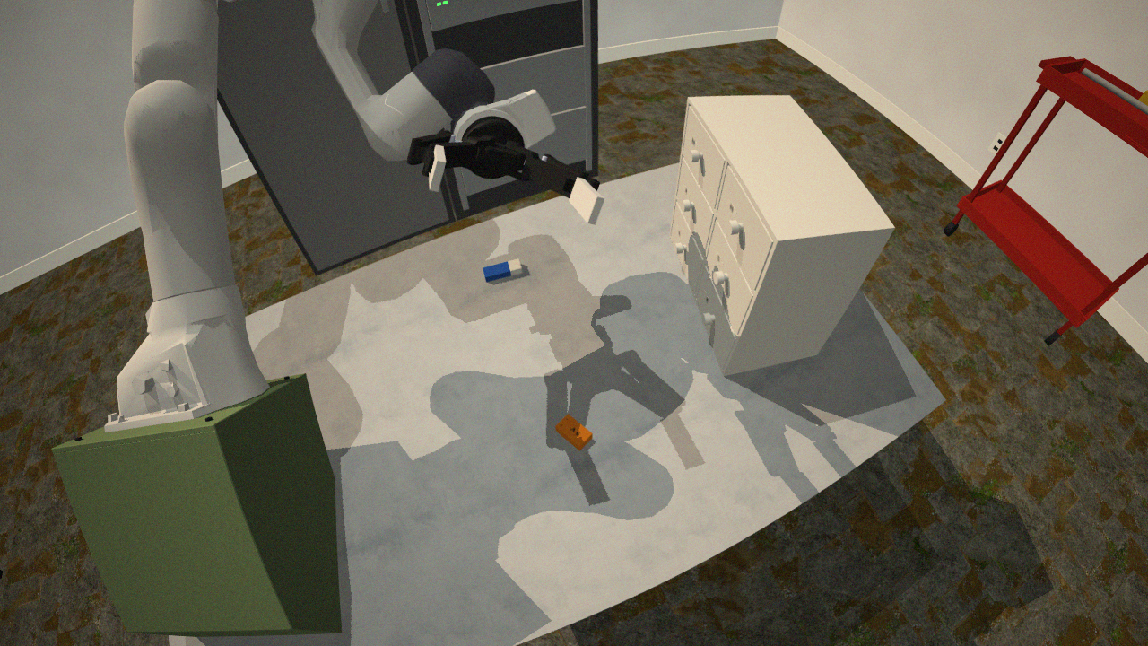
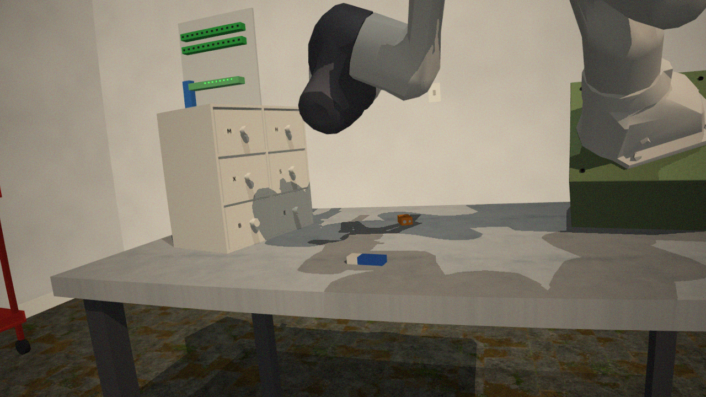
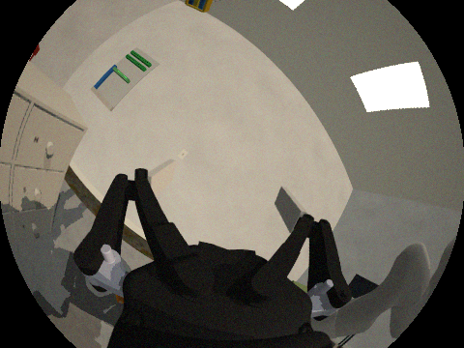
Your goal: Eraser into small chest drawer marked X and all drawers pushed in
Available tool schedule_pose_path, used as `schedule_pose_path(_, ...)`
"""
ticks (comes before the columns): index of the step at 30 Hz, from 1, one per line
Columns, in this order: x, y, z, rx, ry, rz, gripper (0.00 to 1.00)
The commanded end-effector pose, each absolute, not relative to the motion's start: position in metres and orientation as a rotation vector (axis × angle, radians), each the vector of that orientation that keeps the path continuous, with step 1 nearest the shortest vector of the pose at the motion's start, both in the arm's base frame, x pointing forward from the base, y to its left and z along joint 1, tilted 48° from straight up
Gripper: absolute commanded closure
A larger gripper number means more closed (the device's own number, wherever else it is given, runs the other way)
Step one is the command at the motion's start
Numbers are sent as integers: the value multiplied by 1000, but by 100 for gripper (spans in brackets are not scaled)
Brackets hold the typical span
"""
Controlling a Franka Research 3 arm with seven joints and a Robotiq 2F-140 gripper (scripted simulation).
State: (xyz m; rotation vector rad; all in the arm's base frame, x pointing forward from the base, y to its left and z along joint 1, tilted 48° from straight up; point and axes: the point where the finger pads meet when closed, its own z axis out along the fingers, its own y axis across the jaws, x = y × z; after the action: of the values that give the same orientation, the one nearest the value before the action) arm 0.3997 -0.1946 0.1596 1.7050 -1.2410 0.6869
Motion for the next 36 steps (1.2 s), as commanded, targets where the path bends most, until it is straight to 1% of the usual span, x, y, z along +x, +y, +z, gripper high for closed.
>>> schedule_pose_path(1,379,-193,152,1796,-1143,439,0)
schedule_pose_path(6,379,-193,152,1796,-1143,439,0)
schedule_pose_path(7,360,-187,144,1852,-1145,277,0)
schedule_pose_path(13,360,-187,144,1852,-1145,277,0)
schedule_pose_path(14,344,-177,137,1919,-1145,119,0)
schedule_pose_path(20,344,-177,137,1919,-1145,119,0)
schedule_pose_path(21,331,-165,131,1996,-1144,-32,0)
schedule_pose_path(27,331,-165,131,1996,-1144,-32,0)
schedule_pose_path(28,321,-149,125,2083,-1140,-174,0)
schedule_pose_path(34,321,-149,125,2083,-1140,-174,0)
schedule_pose_path(35,315,-132,121,2180,-1134,-304,0)
schedule_pose_path(36,315,-132,121,2180,-1134,-304,0)
